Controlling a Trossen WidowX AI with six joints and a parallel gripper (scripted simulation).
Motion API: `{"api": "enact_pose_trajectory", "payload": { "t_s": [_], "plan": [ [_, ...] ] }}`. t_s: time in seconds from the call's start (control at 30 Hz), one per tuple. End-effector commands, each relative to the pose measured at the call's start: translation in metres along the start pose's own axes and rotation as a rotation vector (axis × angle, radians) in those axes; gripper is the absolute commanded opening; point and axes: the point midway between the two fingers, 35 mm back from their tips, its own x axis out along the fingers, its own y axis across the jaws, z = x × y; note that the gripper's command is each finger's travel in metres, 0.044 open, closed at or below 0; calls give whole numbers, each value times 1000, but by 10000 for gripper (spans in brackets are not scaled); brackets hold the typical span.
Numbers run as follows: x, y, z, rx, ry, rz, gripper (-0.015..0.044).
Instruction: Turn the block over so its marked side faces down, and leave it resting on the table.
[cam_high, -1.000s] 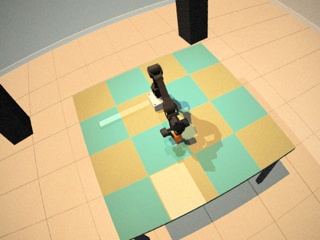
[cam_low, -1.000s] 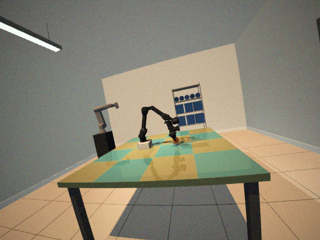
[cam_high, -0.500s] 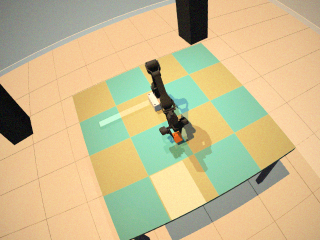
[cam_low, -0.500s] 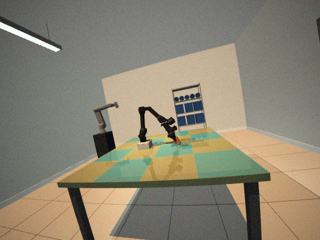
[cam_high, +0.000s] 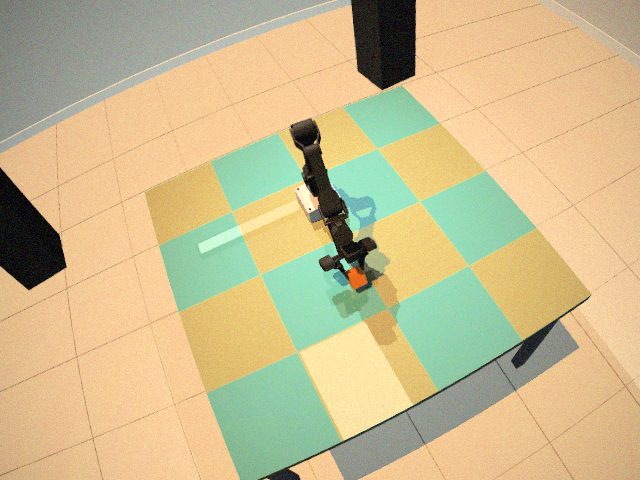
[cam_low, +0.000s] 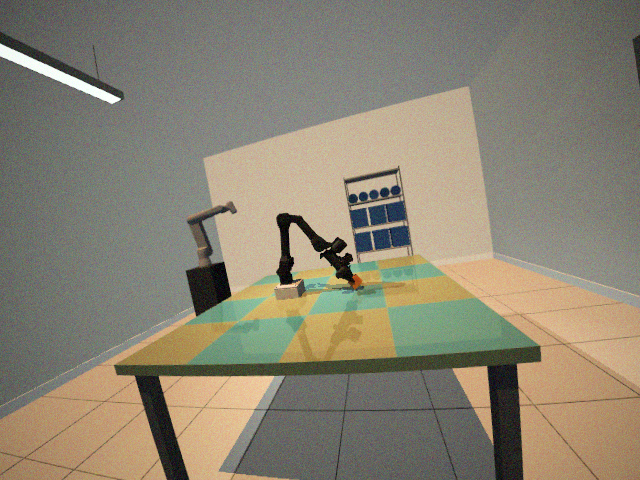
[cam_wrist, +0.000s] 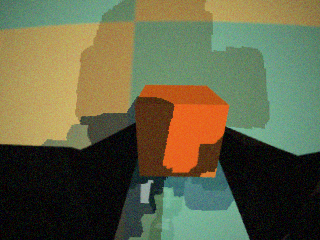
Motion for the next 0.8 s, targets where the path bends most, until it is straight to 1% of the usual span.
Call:
{"api": "enact_pose_trajectory", "payload": {
  "t_s": [0.0, 0.37, 0.77],
  "plan": [
    [8, 0, -3, -1, -58, 5, 0],
    [19, 0, -9, 1, -222, 6, 0],
    [13, 1, -18, -5, -398, 5, 0]
  ]
}}
